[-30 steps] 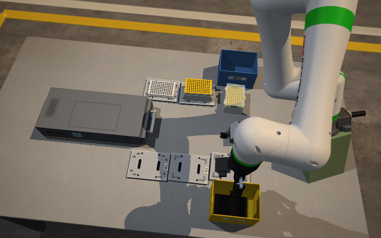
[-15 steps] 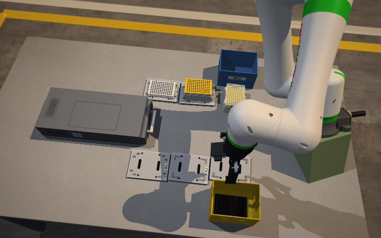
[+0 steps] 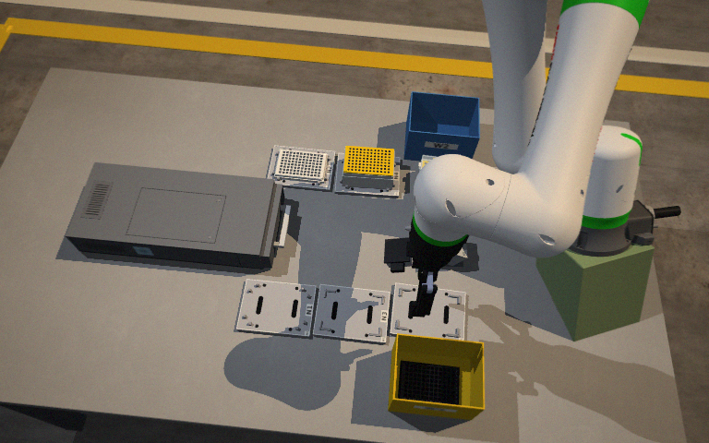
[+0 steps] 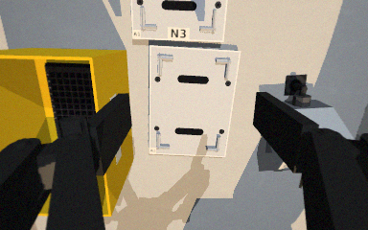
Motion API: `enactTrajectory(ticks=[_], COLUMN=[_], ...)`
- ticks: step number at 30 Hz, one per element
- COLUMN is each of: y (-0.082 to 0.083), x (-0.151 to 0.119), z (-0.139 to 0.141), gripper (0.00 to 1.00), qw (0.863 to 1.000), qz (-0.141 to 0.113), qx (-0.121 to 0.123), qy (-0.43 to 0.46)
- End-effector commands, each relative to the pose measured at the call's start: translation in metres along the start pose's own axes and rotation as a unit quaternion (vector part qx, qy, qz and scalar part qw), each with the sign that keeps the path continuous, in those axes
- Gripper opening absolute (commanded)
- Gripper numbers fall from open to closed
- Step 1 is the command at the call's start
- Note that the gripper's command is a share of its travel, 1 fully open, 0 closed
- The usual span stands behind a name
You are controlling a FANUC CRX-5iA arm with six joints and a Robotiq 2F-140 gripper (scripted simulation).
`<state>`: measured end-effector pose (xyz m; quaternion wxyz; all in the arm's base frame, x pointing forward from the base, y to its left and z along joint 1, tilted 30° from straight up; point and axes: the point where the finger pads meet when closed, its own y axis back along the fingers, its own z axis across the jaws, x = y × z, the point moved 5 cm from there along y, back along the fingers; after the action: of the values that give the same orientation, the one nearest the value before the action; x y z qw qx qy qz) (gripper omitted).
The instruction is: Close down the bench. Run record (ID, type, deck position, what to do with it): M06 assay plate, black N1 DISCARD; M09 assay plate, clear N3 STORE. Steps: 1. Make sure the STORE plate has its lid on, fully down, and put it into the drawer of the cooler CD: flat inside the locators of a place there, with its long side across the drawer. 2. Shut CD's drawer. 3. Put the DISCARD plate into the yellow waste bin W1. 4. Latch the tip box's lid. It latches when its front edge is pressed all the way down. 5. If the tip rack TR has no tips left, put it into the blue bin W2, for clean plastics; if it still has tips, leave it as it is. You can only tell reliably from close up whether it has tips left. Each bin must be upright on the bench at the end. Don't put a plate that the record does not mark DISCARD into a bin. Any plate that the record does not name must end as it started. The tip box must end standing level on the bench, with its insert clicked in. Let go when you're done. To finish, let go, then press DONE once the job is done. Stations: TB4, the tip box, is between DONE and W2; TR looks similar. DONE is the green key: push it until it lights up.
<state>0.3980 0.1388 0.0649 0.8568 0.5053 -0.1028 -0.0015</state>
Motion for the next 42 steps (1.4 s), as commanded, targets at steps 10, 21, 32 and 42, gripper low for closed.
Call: enactTrajectory(ticks=[10, 21, 32, 42], y=[0.002, 0.004, 0.005, 0.007], x=[0.013, 0.023, 0.036, 0.046], z=[0.038, 0.073, 0.115, 0.145], gripper=[0.7, 0.7, 0.7, 0.7], qw=[1.0, 1.0, 1.0, 1.0], qz=[0.001, 0.001, 0.001, 0.001], qx=[0.001, 0.001, 0.001, 0.0], qy=[0.0, 0.0, 0.0, 0.0])
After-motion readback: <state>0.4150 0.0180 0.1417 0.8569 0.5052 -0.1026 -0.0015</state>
